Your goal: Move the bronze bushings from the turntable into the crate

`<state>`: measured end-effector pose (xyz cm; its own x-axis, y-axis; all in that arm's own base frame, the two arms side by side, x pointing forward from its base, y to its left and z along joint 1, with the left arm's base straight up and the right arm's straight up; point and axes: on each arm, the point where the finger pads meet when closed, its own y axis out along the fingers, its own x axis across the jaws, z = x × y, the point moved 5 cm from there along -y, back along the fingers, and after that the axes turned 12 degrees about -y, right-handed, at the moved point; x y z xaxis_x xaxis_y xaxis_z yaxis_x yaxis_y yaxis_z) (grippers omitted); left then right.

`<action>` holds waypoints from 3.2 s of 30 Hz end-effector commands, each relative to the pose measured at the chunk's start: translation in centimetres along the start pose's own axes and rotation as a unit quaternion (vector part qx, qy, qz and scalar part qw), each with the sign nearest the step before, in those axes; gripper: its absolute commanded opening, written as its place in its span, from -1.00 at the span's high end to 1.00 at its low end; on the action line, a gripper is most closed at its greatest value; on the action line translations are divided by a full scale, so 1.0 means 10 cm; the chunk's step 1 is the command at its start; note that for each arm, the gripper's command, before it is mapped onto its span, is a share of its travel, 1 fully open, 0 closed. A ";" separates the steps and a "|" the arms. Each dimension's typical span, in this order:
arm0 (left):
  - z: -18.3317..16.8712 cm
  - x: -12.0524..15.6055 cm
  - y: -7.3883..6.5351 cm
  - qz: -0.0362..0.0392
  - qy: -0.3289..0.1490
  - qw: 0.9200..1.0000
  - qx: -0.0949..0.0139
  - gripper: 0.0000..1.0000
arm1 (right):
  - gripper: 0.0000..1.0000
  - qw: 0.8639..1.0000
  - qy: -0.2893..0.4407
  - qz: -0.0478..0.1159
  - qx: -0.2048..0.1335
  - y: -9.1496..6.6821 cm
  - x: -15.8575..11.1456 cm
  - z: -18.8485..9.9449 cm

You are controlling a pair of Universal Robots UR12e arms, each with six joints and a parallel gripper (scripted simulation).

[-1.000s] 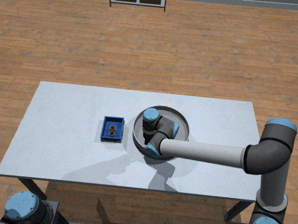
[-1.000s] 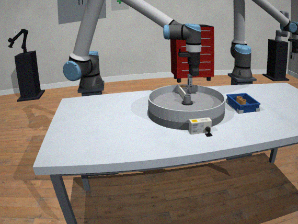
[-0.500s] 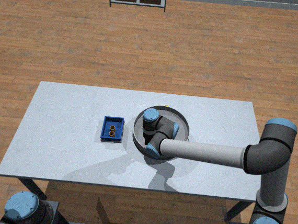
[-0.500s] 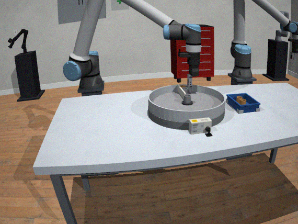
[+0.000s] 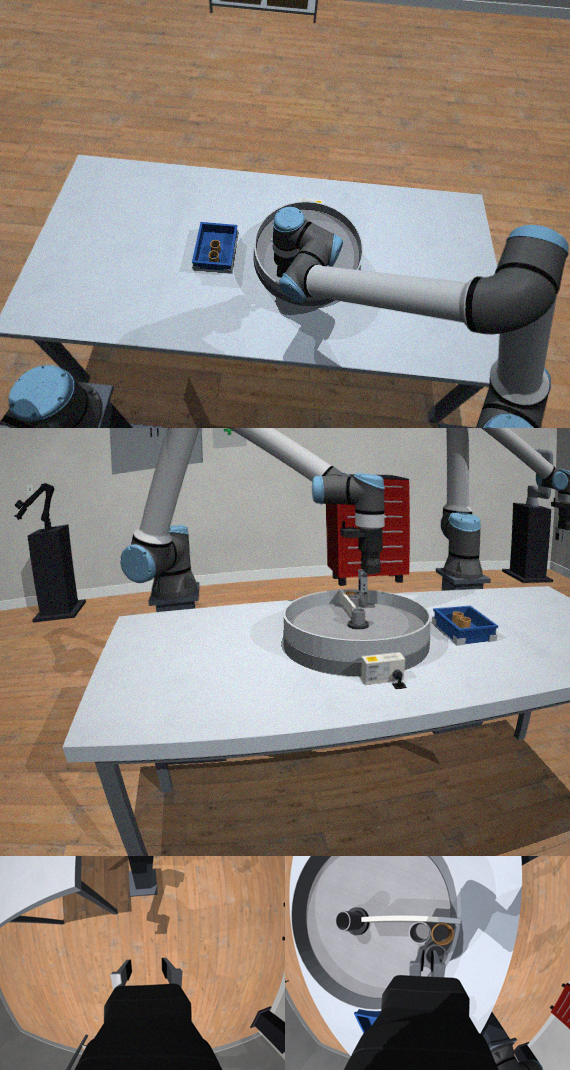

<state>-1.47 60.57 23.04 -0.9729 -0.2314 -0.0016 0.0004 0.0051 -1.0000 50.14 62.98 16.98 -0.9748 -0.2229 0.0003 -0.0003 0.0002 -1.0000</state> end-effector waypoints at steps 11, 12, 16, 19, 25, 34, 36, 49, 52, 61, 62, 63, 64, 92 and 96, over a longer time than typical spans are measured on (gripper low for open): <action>0.01 0.02 0.03 -0.001 -0.002 1.000 0.002 -1.00 | 0.28 1.000 0.000 0.000 0.000 0.00 -0.01 0.01; 0.01 0.02 0.03 -0.001 -0.002 1.000 0.002 -1.00 | 0.28 1.000 0.000 0.000 0.000 0.00 -0.01 0.01; 0.01 0.02 0.03 -0.001 -0.002 1.000 0.002 -1.00 | 0.28 1.000 0.000 0.000 0.000 0.00 -0.01 0.01; 0.01 0.02 0.03 -0.001 -0.002 1.000 0.002 -1.00 | 0.28 1.000 0.000 0.000 0.000 0.00 -0.01 0.01; 0.01 0.02 0.03 -0.001 -0.002 1.000 0.002 -1.00 | 0.28 1.000 0.001 -0.001 0.001 0.09 -0.01 0.02; 0.01 0.02 0.03 -0.001 -0.002 1.000 0.002 -1.00 | 0.28 1.000 0.001 0.001 -0.001 0.06 -0.02 0.01; 0.01 0.02 0.03 -0.001 -0.002 1.000 0.002 -1.00 | 0.28 1.000 0.001 0.001 -0.001 0.06 -0.02 0.01; 0.01 0.02 0.03 -0.001 -0.002 1.000 0.002 -1.00 | 0.28 1.000 0.001 0.001 -0.001 0.06 -0.02 0.01; 0.01 0.02 0.03 -0.001 -0.002 1.000 0.002 -1.00 | 0.28 1.000 0.001 0.001 -0.001 0.06 -0.02 0.01; 0.01 0.02 0.03 -0.001 -0.002 1.000 0.002 -1.00 | 0.28 1.000 0.001 0.001 -0.001 0.06 -0.02 0.01; 0.01 0.02 0.03 -0.001 -0.002 1.000 0.002 -1.00 | 0.28 1.000 0.001 0.001 -0.001 0.06 -0.02 0.01; 0.01 0.02 0.03 -0.001 -0.002 1.000 0.002 -1.00 | 0.28 1.000 0.001 0.001 -0.001 0.06 -0.02 0.01; 0.01 0.02 0.03 -0.001 -0.002 1.000 0.002 -1.00 | 0.28 1.000 0.001 0.001 -0.001 0.06 -0.02 0.01; 0.01 0.02 0.03 -0.001 -0.002 1.000 0.002 -1.00 | 0.28 1.000 0.001 0.001 -0.001 0.05 -0.03 0.00; 0.01 0.02 0.03 -0.001 -0.002 1.000 0.002 -1.00 | 0.28 1.000 0.001 0.001 -0.001 0.05 -0.03 0.00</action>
<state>-1.47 60.57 23.04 -0.9729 -0.2314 -0.0016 0.0004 0.0051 -1.0000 50.20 63.02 16.22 -0.9748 -0.2231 0.0007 -0.0006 -0.0004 -1.0000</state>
